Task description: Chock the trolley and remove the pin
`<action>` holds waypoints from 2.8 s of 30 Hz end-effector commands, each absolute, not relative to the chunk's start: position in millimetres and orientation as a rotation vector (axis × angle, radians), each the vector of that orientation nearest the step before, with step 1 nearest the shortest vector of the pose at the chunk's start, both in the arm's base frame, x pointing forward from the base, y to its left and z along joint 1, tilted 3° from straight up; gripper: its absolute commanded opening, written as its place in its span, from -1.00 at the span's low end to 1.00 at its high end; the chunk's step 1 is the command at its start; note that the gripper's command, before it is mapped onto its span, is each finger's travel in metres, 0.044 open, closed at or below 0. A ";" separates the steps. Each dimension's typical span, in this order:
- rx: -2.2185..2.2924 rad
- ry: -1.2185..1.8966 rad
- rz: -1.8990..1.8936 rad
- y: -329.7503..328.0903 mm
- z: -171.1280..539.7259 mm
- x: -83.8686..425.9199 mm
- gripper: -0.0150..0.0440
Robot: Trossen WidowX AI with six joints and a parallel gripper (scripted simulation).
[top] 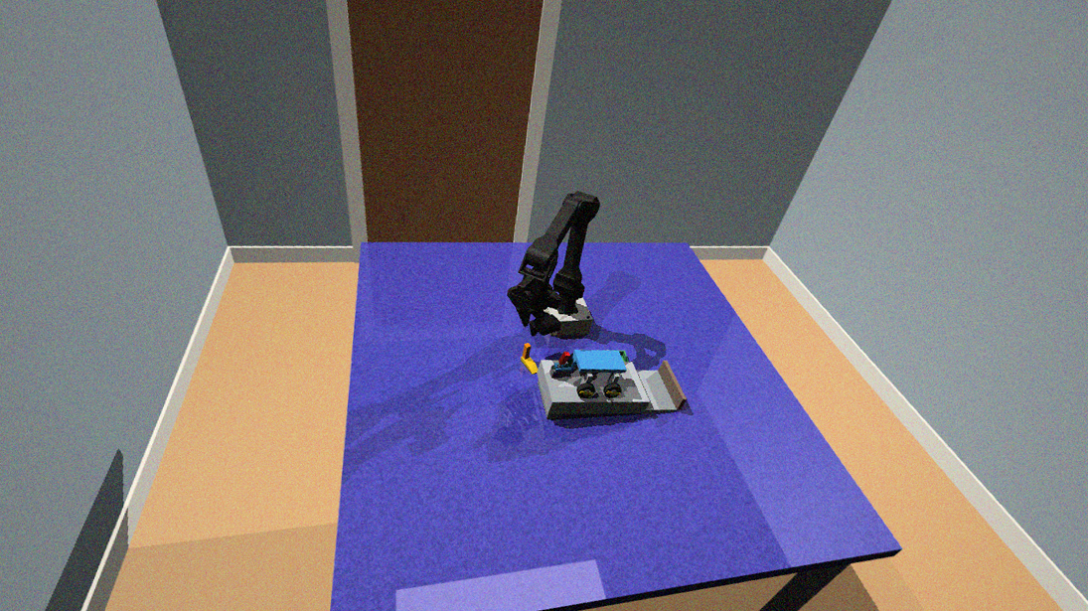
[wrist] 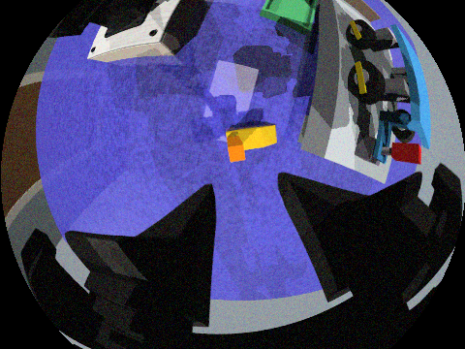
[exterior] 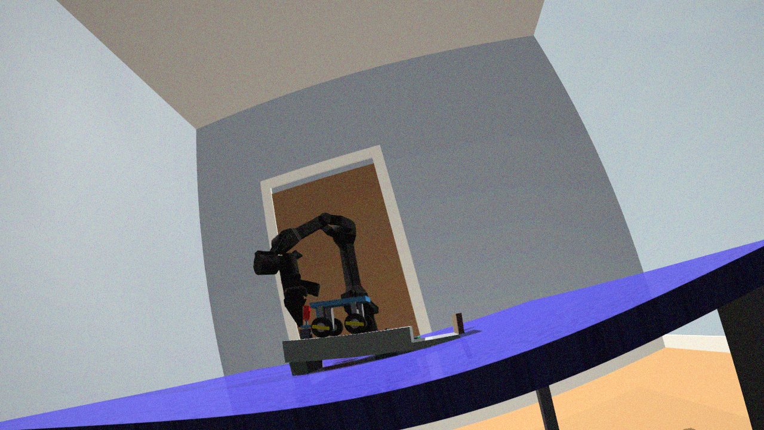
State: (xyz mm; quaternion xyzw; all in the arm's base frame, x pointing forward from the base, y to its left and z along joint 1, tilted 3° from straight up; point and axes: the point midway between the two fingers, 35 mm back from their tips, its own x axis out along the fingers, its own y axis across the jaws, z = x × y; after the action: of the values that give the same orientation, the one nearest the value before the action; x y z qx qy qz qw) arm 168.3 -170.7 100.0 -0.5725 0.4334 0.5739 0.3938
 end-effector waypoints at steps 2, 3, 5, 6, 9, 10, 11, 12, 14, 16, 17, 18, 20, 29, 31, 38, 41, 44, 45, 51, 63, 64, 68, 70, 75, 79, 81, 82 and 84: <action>-1.452 1.091 1.465 -170.5 85.2 167.3 0.15; -1.452 1.091 1.465 -170.7 81.0 167.1 0.15; -1.452 1.091 1.465 -170.8 74.1 166.7 0.15; -1.452 1.091 1.465 -170.7 70.7 166.4 0.15; -1.452 1.091 1.465 -170.4 60.5 165.6 0.15; -1.452 1.091 1.465 -170.3 58.8 165.5 0.15; -1.452 1.091 1.465 -170.2 58.2 165.4 0.15; -1.452 1.091 1.465 -170.2 58.2 165.4 0.15; -1.452 1.091 1.465 -170.3 58.0 165.4 0.15; -1.452 1.091 1.465 -170.4 56.1 165.3 0.15; -1.452 1.091 1.465 -170.5 54.6 165.3 0.15; -1.452 1.091 1.466 -170.6 53.0 165.3 0.15; -1.452 1.091 1.466 -170.8 49.8 165.2 0.15; -1.451 1.091 1.466 -171.3 35.2 164.7 0.15; -1.451 1.091 1.466 -171.3 32.0 164.5 0.15; -1.451 1.091 1.466 -171.4 27.0 164.2 0.15; -1.451 1.091 1.466 -171.6 22.8 164.1 0.15; -1.451 1.091 1.466 -171.8 17.8 163.9 0.15; -1.451 1.091 1.466 -171.9 16.2 163.9 0.15; -1.451 1.091 1.466 -172.1 6.7 163.4 0.15; -1.448 1.096 1.464 -172.4 5.9 163.0 -0.36; -1.448 1.096 1.464 -172.4 5.9 163.0 -0.38; -1.449 1.095 1.464 -172.3 10.2 163.4 -0.49; -1.450 1.093 1.465 -171.9 18.8 163.7 -0.49; -1.451 1.091 1.466 -169.6 35.6 162.5 -0.49; -1.451 1.091 1.466 -169.3 49.9 163.0 -0.49; -1.451 1.091 1.466 -169.0 56.8 163.2 -0.49; -1.451 1.091 1.466 -168.9 60.2 163.3 -0.49; -1.451 1.091 1.466 -168.7 67.0 163.5 -0.49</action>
State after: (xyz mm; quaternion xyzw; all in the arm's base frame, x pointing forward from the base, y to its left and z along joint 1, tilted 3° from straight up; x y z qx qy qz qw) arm 162.5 -168.8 56.5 -0.5706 0.4290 0.5806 0.3916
